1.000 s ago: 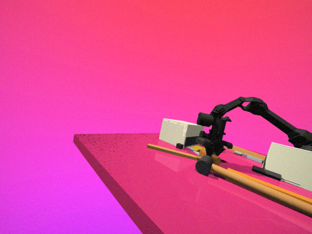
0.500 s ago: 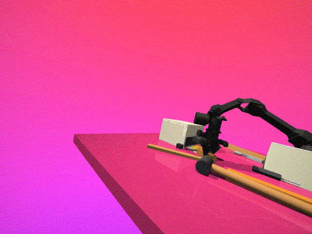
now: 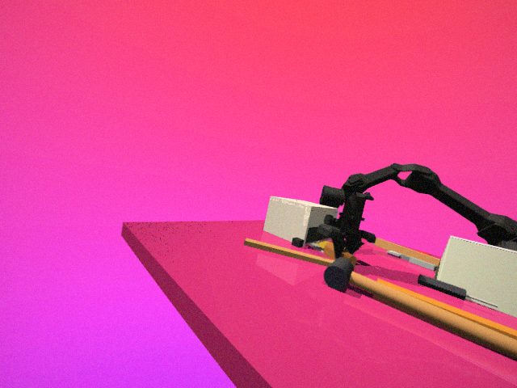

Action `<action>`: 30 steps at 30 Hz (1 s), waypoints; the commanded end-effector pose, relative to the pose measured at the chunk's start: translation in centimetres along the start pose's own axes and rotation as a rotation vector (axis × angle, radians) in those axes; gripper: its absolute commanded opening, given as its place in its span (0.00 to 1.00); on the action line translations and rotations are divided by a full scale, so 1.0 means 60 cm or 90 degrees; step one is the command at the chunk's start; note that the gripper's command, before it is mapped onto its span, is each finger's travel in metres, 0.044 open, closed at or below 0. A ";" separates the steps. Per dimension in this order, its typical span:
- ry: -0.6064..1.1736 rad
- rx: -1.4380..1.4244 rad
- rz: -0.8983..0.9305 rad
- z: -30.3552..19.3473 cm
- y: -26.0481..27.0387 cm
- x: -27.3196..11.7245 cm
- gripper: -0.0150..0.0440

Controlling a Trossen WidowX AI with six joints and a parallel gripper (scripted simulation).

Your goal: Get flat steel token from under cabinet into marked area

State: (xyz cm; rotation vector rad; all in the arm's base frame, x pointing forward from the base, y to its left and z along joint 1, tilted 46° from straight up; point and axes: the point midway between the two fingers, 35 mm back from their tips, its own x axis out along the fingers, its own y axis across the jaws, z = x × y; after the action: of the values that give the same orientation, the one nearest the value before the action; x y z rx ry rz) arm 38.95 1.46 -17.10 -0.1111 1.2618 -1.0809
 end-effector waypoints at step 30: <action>0.001 0.001 -0.003 0.003 -0.051 0.003 0.25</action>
State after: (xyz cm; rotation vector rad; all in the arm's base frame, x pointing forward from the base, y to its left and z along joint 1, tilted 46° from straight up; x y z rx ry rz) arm 37.50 0.11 -15.64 -0.1124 1.2637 -1.0777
